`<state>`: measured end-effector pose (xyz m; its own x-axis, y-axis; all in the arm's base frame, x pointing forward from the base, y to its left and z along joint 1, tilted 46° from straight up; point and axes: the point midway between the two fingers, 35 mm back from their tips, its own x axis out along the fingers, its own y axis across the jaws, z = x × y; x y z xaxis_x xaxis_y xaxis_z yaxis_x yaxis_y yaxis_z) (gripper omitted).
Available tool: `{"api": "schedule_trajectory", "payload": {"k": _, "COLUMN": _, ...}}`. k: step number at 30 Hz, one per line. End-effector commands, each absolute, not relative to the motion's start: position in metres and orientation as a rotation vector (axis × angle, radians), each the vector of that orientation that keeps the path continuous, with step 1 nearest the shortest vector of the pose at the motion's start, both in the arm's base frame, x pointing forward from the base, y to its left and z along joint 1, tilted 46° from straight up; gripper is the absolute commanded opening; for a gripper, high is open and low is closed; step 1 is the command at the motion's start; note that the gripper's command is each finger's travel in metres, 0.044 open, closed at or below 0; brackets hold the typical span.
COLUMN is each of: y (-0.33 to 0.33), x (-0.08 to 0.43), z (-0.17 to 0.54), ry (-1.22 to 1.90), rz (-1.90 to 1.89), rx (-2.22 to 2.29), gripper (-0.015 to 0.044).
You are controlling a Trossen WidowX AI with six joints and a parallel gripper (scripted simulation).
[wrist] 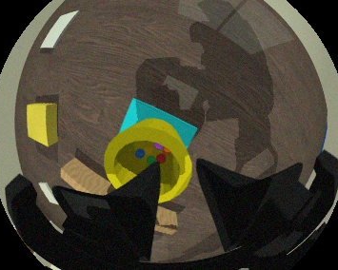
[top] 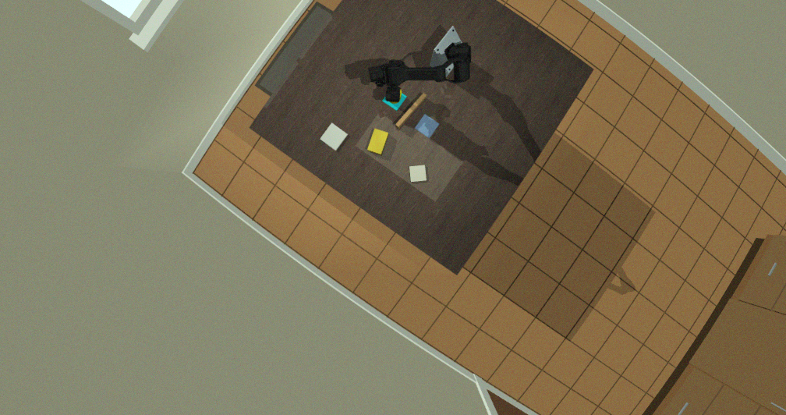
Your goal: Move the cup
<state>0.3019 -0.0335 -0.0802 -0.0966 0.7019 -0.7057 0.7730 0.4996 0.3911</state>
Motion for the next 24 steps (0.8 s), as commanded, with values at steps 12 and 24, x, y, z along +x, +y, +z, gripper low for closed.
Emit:
{"api": "schedule_trajectory", "payload": {"k": 12, "y": -0.050, "x": 0.305, "z": -0.064, "ry": 1.829, "rz": -0.097, "rx": 1.228, "gripper": 0.0147}}
{"api": "schedule_trajectory", "payload": {"k": 24, "y": -0.051, "x": 0.305, "z": -0.064, "ry": 1.829, "rz": -0.099, "rx": 1.236, "gripper": 0.0357}}
